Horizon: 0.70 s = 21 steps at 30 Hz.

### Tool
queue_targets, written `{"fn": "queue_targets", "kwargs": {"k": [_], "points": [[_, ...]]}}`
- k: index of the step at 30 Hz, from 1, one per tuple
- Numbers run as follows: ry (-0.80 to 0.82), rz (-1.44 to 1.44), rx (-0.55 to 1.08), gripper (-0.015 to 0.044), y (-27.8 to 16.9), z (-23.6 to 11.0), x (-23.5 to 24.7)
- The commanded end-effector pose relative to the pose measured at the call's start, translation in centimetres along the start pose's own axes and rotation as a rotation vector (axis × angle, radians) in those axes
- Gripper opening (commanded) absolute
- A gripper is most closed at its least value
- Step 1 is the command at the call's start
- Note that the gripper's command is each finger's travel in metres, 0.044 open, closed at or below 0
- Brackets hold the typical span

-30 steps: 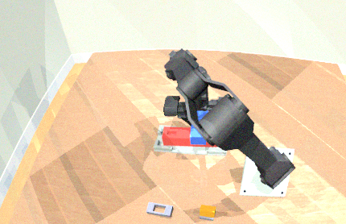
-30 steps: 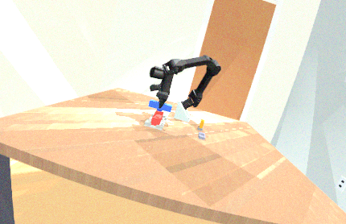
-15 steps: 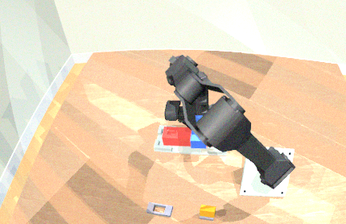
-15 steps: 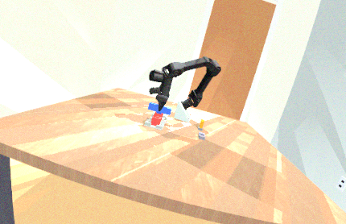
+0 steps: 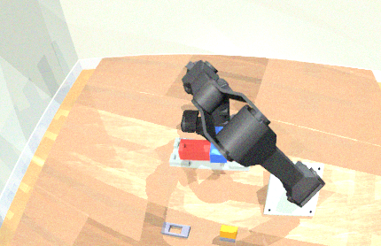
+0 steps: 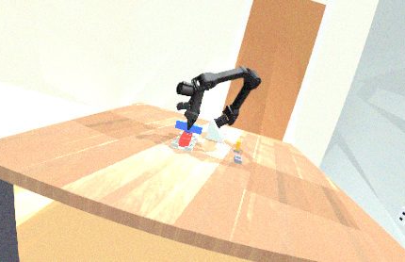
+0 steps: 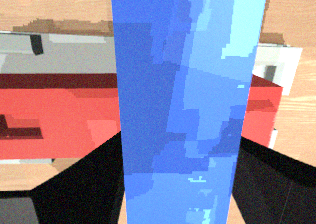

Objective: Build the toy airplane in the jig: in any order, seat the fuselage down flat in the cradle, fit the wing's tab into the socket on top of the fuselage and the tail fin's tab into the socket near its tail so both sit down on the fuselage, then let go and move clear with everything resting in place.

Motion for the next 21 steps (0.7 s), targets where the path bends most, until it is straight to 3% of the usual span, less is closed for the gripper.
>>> {"fn": "queue_targets", "kwargs": {"k": [1, 8, 15, 21], "points": [[0.000, 0.000, 0.000, 0.0267, 0.0, 0.0, 0.0], [0.000, 0.000, 0.000, 0.0440, 0.0, 0.0, 0.0], [0.000, 0.000, 0.000, 0.0440, 0.0, -0.2, 0.0], [0.001, 0.006, -0.001, 0.0440, 0.1, -7.7, 0.1]]}}
Point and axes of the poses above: the point midway between the two fingers, 35 mm back from their tips, its own z axis out along the fingers, its own x axis across the jaws, y = z × x, the point moved 9 cm from there along -z, back along the fingers, and after that the axes turned 12 degrees about z, right-handed, at the moved point
